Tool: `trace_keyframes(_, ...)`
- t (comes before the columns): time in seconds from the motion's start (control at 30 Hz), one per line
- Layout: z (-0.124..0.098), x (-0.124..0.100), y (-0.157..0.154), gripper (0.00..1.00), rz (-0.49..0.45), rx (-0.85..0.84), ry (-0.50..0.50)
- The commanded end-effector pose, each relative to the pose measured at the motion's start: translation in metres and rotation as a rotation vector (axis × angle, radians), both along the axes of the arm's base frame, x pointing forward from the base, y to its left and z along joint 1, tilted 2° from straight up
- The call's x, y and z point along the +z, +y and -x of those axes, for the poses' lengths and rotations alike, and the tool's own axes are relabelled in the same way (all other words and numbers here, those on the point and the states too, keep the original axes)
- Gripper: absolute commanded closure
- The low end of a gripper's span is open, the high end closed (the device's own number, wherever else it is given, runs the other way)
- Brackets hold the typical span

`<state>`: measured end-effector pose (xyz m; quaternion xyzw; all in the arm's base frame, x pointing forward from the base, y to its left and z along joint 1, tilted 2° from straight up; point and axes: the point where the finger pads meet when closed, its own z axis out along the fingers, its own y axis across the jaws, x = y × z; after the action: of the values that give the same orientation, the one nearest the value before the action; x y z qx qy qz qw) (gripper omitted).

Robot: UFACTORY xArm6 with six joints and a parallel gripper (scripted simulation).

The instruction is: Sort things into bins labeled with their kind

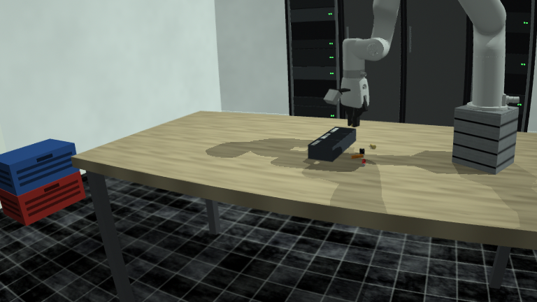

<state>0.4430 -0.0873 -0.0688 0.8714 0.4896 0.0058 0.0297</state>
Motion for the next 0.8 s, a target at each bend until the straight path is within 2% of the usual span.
trace_keyframes(0.0, -0.025, 0.002, -0.009, 1.0, -0.01, 0.156, 0.005)
trace_keyframes(0.1, -0.04, 0.003, -0.014, 1.0, 0.001, 0.276, 0.007)
trace_keyframes(0.23, -0.041, 0.003, -0.014, 1.0, -0.005, 0.425, 0.016)
trace_keyframes(0.77, -0.04, 0.003, -0.014, 1.0, -0.005, 0.425, 0.016)
